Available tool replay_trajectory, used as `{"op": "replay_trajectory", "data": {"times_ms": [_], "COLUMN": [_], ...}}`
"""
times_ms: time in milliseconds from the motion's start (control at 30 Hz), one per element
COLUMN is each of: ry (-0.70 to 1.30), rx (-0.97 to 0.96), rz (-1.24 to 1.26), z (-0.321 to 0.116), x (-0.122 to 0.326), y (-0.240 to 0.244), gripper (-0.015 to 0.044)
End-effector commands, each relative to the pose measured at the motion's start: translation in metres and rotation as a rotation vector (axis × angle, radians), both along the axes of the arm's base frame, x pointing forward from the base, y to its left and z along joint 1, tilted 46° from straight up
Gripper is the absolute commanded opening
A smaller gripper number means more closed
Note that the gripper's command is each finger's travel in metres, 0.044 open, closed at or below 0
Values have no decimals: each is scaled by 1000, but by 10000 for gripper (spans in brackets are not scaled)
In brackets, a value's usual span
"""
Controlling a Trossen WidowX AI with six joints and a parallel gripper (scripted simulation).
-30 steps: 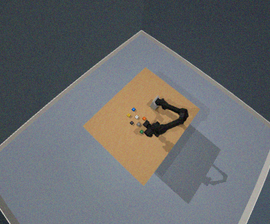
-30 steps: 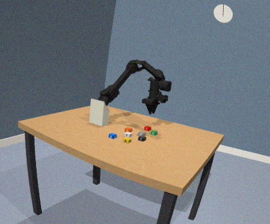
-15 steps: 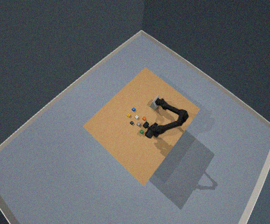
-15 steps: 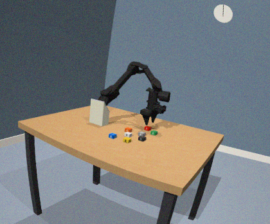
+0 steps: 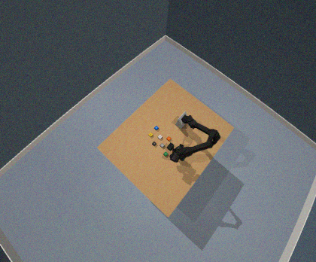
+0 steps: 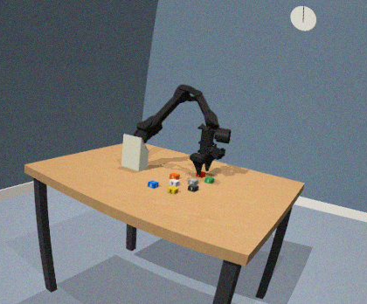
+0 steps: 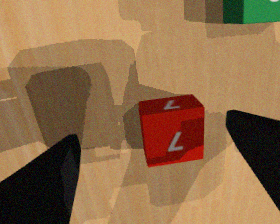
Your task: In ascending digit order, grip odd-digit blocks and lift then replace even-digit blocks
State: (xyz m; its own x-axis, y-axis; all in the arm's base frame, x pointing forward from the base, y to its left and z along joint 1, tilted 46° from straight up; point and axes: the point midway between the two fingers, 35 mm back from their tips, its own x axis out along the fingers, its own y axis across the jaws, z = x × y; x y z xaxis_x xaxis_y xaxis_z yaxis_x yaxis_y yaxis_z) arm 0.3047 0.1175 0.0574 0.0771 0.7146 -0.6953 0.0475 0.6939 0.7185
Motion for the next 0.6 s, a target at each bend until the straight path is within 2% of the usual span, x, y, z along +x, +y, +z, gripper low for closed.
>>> {"op": "replay_trajectory", "data": {"times_ms": [0,33,400,567], "ry": [10,10,10,10], "rx": [-2,-2,-2,-2], "rz": [-4,-4,-4,-4], "z": [-6,-6,-6,-6], "x": [-1,-1,-1,-1], "y": [3,3,3,3], "gripper": [400,400,120,120]}}
